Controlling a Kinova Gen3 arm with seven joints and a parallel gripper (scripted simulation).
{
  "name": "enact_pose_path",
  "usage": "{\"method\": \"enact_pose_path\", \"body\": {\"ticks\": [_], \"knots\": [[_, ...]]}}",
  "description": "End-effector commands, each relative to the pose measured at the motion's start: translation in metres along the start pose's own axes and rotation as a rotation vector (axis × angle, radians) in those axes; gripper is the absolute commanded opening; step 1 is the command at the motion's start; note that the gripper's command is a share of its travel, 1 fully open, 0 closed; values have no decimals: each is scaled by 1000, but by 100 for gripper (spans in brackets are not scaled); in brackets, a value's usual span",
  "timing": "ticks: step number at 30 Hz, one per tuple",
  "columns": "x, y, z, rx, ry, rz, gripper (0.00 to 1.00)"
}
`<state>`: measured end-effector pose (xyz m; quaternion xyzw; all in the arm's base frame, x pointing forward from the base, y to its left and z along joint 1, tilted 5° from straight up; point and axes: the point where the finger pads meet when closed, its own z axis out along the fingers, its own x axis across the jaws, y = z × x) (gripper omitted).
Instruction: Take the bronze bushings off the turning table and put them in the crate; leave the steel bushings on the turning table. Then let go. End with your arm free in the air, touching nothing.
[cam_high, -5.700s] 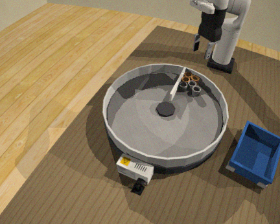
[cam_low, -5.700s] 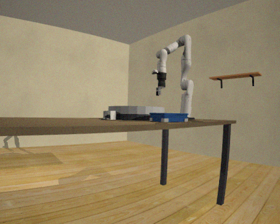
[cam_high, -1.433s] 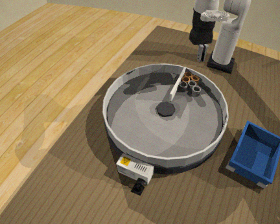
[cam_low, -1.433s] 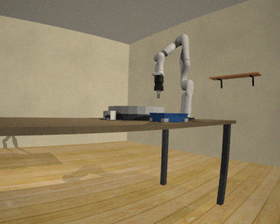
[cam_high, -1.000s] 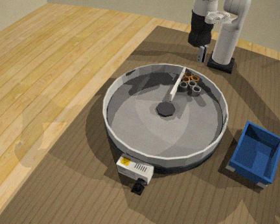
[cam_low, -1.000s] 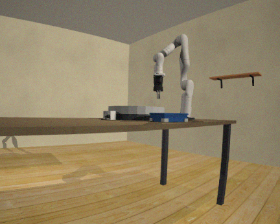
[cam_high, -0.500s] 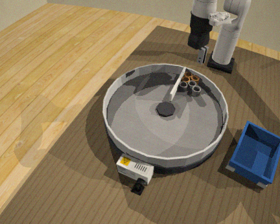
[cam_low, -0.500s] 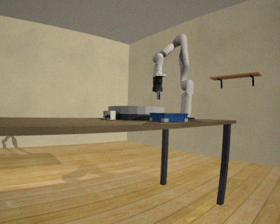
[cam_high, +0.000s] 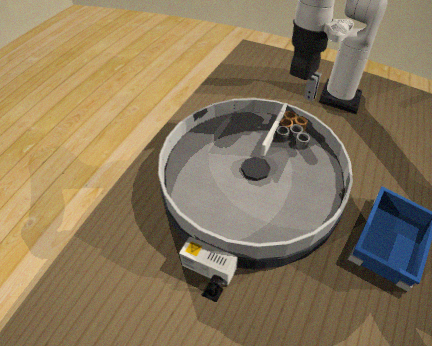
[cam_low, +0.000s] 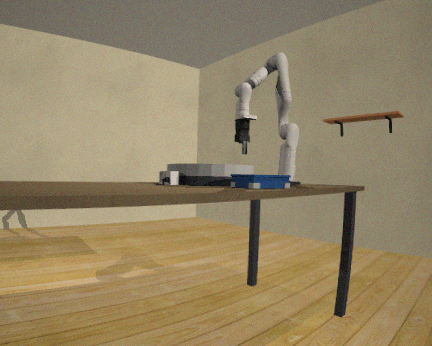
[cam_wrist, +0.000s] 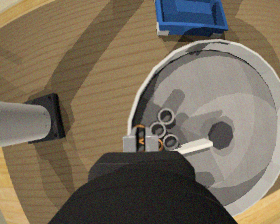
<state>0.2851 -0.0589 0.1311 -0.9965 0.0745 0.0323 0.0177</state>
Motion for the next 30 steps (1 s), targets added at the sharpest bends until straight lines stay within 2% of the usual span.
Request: {"method": "enact_pose_path", "body": {"ticks": [1,11,16,28,30], "knots": [[0,2,2,1,-4,-14,27],[0,2,2,1,-4,-14,27],[0,2,7,1,-4,-256,27],[0,2,7,1,-4,-256,27],[0,2,8,1,-3,-352,27]]}}
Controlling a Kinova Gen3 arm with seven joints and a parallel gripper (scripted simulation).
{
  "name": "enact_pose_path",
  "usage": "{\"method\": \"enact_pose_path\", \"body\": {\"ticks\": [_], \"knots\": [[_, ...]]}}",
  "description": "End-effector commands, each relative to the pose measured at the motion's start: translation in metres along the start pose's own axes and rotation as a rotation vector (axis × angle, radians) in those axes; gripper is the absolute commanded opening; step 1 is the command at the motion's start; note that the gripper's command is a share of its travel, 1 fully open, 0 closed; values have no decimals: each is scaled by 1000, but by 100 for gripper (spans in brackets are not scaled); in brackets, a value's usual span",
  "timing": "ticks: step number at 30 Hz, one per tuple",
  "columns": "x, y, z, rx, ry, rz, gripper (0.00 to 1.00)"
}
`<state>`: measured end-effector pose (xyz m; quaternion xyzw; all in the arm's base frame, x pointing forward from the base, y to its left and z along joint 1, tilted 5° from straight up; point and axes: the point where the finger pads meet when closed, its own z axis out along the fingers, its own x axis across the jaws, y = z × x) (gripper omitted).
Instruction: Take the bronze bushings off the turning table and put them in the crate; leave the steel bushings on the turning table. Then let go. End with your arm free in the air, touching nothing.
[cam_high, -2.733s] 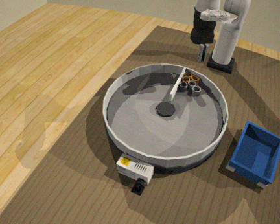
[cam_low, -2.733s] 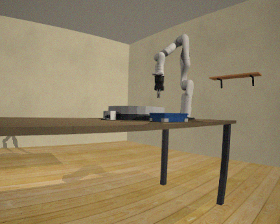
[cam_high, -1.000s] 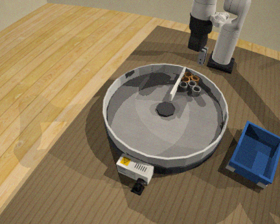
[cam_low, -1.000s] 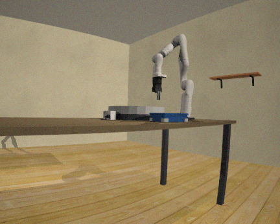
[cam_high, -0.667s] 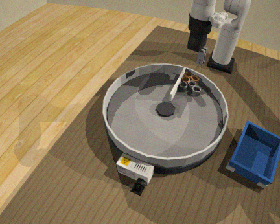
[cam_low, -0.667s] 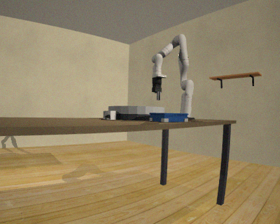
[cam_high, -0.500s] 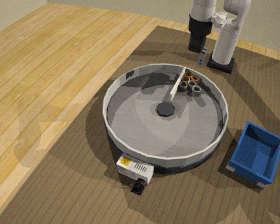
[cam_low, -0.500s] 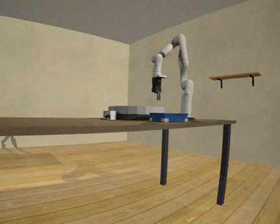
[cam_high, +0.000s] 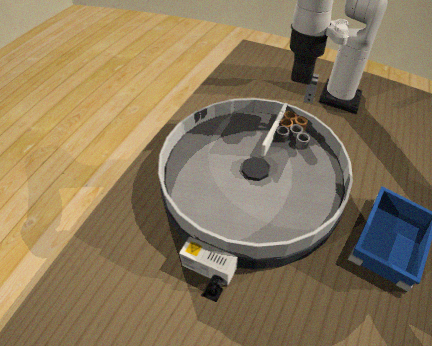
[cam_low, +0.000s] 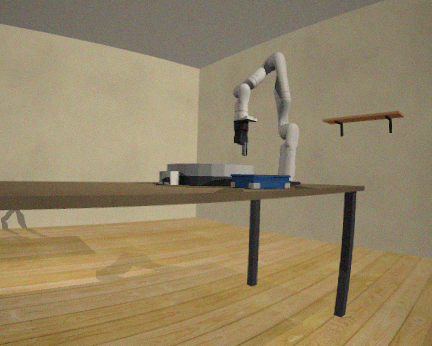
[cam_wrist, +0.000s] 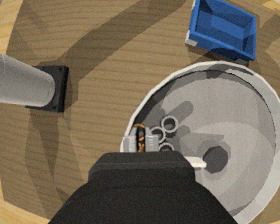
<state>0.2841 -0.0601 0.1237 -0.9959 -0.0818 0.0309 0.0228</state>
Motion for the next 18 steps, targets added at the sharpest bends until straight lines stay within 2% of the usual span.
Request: {"method": "enact_pose_path", "body": {"ticks": [1,3,15,18], "knots": [[1,0,2,1,0,-88,27],[1,0,4,1,0,-184,27],[1,0,4,1,0,-184,27],[1,0,7,1,1,-330,27]]}}
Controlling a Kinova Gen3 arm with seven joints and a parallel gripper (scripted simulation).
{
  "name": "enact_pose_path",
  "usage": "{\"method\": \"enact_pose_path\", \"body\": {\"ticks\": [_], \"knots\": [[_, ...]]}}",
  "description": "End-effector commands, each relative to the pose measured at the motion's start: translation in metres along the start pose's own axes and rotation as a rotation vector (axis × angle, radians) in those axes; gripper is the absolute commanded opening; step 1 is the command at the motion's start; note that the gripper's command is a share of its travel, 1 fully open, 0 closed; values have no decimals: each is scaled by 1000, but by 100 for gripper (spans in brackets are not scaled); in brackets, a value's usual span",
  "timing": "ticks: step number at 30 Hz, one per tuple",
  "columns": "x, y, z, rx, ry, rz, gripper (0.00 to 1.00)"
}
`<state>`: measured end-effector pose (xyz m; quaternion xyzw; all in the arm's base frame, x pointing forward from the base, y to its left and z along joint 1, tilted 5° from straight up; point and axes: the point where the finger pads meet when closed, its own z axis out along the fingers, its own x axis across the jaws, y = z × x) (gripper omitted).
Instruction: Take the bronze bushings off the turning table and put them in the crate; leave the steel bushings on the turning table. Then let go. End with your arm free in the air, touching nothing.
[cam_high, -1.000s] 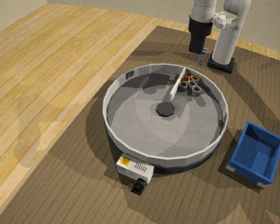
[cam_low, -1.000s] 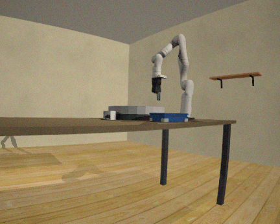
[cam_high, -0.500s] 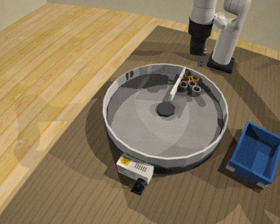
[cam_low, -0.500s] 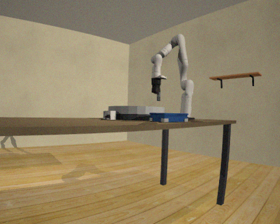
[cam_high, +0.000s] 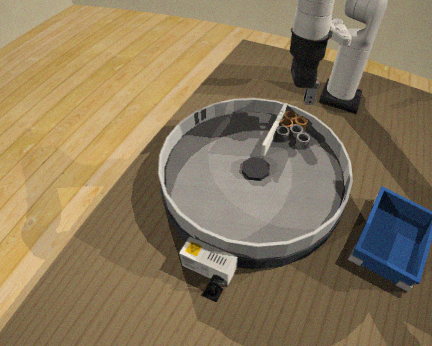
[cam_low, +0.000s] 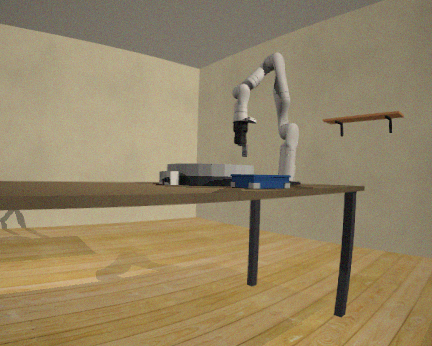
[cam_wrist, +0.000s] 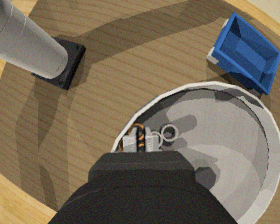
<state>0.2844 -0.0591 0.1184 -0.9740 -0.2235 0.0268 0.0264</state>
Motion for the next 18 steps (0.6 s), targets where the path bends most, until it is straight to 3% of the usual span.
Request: {"method": "enact_pose_path", "body": {"ticks": [1,14,18], "knots": [[0,0,3,2,0,-91,27],[0,0,4,2,0,-139,27],[1,0,7,2,0,-333,27]]}}
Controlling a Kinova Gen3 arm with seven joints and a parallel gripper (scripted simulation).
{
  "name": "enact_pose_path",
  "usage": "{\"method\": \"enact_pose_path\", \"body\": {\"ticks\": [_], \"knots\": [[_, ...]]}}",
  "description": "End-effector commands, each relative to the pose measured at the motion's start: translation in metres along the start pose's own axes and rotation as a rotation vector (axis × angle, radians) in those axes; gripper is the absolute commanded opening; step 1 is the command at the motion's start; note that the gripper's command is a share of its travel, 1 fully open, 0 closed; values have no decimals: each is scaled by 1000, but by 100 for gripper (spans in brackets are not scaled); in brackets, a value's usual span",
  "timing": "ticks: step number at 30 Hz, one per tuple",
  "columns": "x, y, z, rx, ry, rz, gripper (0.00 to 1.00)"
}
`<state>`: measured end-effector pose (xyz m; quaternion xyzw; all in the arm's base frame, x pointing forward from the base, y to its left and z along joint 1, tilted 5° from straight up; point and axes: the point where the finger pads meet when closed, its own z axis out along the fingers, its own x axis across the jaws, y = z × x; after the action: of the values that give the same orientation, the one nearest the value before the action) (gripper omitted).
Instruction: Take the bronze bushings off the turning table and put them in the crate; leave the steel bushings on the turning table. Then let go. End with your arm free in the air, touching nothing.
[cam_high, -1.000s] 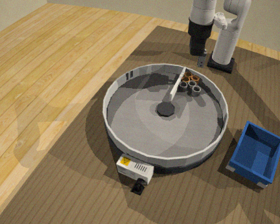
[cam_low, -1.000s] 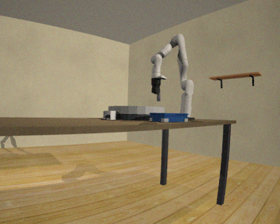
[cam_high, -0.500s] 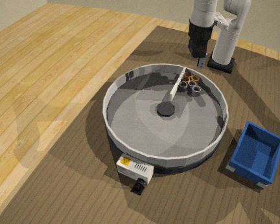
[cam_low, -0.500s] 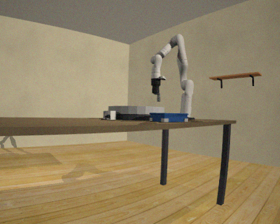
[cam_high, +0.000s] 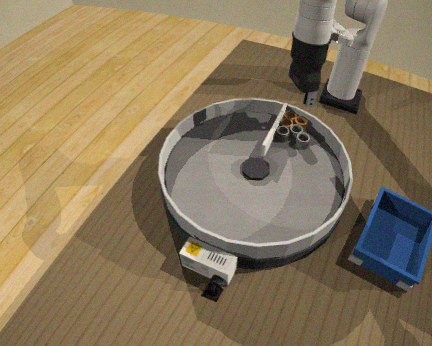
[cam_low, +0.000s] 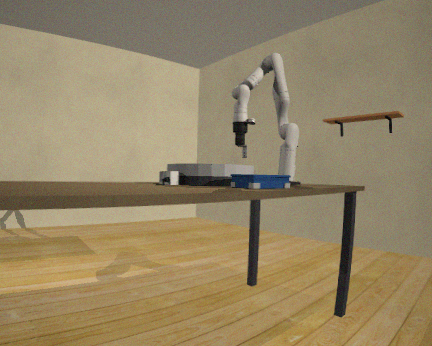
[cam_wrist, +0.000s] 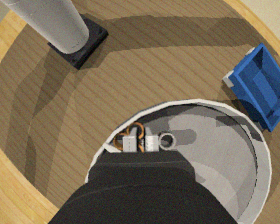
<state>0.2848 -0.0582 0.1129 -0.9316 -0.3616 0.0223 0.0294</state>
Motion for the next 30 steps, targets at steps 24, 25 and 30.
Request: {"method": "enact_pose_path", "body": {"ticks": [24,25,30], "knots": [[0,0,8,3,1,-333,27],[0,0,8,3,1,-333,27],[0,0,8,3,1,-333,27]]}}
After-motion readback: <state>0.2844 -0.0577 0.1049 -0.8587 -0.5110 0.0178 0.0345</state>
